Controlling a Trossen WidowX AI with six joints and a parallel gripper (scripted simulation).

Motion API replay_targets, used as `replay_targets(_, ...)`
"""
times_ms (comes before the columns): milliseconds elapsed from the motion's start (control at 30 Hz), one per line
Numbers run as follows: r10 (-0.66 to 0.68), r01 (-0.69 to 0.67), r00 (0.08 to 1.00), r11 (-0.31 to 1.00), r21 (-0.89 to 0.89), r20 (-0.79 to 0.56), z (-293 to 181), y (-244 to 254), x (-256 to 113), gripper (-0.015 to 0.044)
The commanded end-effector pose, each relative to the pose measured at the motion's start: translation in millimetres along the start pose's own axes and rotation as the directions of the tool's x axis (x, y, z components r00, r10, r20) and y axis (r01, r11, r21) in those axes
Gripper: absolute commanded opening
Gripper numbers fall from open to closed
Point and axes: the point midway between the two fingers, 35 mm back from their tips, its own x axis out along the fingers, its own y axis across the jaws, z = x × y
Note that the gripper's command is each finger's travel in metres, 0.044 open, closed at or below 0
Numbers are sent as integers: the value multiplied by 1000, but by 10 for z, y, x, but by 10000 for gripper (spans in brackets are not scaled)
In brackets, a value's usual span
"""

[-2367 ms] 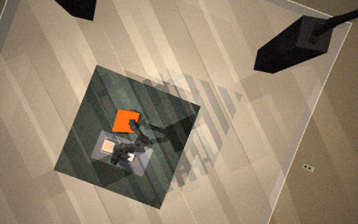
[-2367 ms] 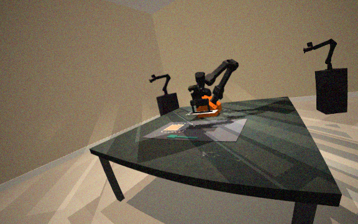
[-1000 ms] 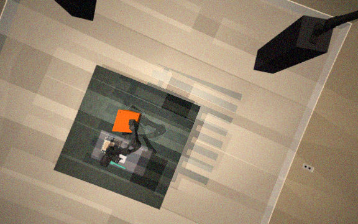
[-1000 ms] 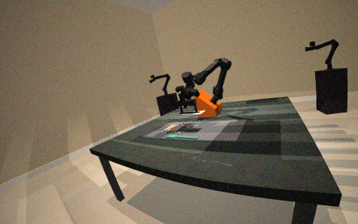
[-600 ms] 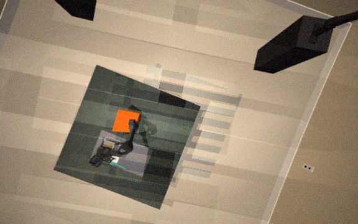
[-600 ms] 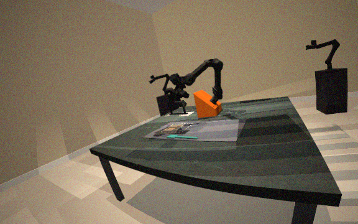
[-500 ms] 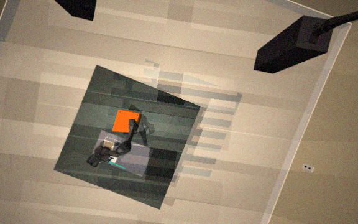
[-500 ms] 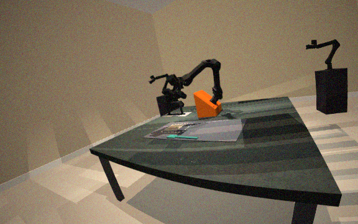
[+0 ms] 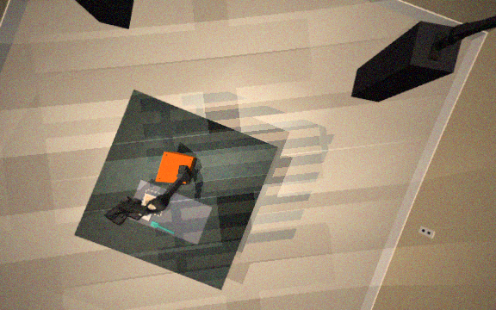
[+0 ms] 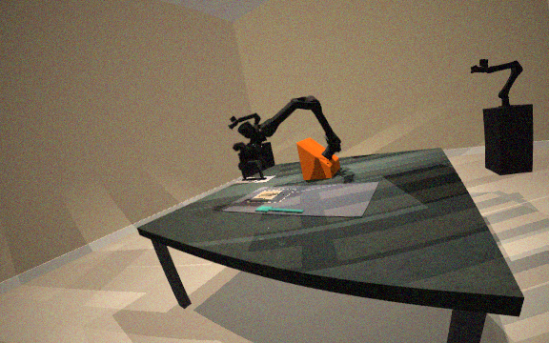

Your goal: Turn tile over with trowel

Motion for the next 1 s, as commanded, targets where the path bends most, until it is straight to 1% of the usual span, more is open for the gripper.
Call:
replay_targets(0, -14, 14, 1000, 1000, 1, 4, -290, 17, -4, 0)
replay_targets(333, -29, 29, 1000, 1000, -8, 12, -913, 231, 39, 0)
replay_targets(667, -52, 52, 998, 999, -15, 23, -1471, 564, 69, 0)
replay_targets(967, -54, 54, 998, 998, -16, 24, -1506, 590, 71, 0)
